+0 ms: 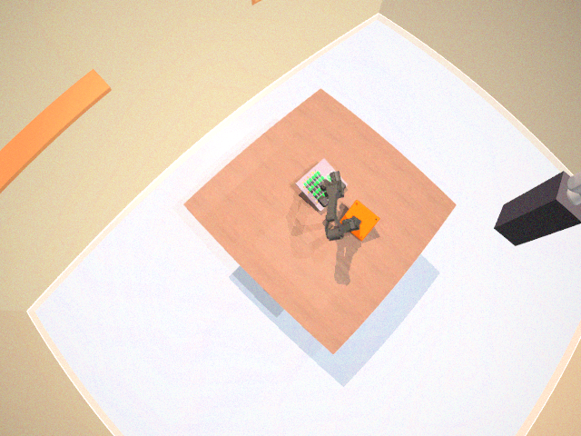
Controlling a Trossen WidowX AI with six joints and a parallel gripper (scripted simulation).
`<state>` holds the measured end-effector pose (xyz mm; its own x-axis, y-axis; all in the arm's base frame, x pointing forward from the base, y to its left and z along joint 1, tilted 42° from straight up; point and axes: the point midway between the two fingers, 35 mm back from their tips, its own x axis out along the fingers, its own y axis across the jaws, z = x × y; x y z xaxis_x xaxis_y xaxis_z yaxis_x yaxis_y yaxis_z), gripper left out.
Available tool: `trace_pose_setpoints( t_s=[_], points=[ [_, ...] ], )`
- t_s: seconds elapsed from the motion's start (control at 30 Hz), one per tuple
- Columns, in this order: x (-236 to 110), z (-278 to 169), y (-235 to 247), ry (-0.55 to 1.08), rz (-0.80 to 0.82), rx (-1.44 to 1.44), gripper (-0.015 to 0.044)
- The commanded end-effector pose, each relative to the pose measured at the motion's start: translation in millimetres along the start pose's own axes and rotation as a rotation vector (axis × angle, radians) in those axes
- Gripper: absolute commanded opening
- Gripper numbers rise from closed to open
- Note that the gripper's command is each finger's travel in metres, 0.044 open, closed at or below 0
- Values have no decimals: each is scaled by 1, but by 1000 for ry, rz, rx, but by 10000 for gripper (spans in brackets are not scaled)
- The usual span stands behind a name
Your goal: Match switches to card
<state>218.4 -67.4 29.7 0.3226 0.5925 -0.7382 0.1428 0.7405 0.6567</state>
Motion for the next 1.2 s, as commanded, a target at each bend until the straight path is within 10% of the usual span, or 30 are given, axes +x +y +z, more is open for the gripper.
trace_pose_setpoints(
  t_s=[0.0,1.17],
  points=[
    [4,-2,0,1,7,8,0],
    [28,-3,1,1,8,7,0]
  ],
)
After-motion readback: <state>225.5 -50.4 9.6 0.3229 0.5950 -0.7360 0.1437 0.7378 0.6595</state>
